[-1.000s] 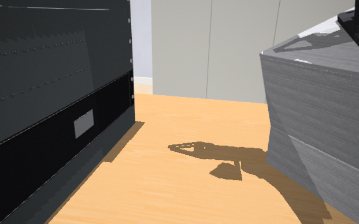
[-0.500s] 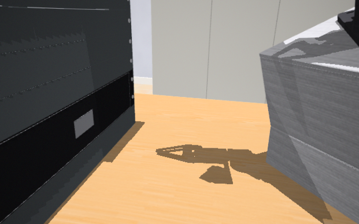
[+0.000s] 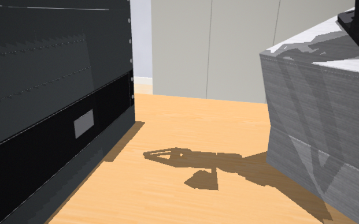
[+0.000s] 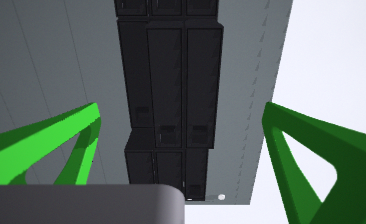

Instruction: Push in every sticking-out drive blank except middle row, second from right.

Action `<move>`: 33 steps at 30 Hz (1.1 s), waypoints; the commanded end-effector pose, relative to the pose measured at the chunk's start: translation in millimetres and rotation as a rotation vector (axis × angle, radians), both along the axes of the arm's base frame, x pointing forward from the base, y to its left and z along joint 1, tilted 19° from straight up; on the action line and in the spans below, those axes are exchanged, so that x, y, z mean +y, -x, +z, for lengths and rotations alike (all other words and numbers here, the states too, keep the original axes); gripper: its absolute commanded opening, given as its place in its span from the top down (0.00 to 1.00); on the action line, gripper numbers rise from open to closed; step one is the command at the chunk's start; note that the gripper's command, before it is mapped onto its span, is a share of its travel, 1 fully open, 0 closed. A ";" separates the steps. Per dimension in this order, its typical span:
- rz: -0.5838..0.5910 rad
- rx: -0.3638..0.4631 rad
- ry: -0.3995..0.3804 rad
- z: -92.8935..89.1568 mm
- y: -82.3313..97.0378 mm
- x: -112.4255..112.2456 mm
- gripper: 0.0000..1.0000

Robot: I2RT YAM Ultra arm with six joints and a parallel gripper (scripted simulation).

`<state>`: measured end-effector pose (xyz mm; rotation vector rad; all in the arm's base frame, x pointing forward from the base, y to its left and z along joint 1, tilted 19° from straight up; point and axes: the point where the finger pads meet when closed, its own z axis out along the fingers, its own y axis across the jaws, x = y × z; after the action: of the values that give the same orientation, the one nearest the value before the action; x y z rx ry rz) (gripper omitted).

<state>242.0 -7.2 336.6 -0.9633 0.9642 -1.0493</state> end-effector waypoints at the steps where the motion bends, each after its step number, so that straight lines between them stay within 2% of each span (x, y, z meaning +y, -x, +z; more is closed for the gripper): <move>1: -0.106 0.013 -0.020 7.8 -4.0 -10.7 0.00; 10: -0.106 0.029 -0.025 7.2 -11.4 -7.5 0.00; 12: -0.106 0.009 -0.020 12.1 -7.1 -5.8 0.00; 33: -0.106 0.013 -0.028 11.5 -7.9 -6.4 0.00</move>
<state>252.9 -14.5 335.3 -0.9182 1.0568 -1.1098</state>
